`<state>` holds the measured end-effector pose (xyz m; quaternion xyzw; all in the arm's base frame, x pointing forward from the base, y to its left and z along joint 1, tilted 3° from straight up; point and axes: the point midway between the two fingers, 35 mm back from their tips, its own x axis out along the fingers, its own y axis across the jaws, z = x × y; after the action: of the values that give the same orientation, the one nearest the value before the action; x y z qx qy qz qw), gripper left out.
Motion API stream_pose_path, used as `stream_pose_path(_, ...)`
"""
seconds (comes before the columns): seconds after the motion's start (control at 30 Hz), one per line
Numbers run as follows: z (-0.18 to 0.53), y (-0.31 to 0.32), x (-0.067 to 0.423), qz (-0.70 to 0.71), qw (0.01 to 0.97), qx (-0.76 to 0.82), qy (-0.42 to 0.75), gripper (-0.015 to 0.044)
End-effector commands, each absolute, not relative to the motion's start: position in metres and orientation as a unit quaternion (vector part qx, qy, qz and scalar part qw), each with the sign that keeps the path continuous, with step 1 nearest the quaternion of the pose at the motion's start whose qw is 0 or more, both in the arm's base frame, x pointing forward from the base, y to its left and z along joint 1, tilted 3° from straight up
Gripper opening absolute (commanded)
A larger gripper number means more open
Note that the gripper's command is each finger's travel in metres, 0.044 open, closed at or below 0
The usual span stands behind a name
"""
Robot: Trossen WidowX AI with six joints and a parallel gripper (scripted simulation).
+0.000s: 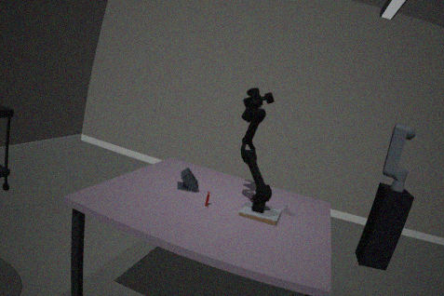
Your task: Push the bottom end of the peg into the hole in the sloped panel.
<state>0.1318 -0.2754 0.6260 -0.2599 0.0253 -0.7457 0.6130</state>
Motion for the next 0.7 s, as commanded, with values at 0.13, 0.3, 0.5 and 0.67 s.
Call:
stream_pose_path(0.13,0.638,-0.264,0.132,-0.731,0.625,-0.273,-0.018,0.0440)
stream_pose_path(0.3,0.658,-0.249,0.102,-0.748,0.592,-0.296,-0.054,0.0440)
stream_pose_path(0.5,0.674,-0.233,0.080,-0.760,0.554,-0.330,-0.080,0.0440)
stream_pose_path(0.67,0.689,-0.212,0.049,-0.781,0.505,-0.353,-0.102,0.0440)
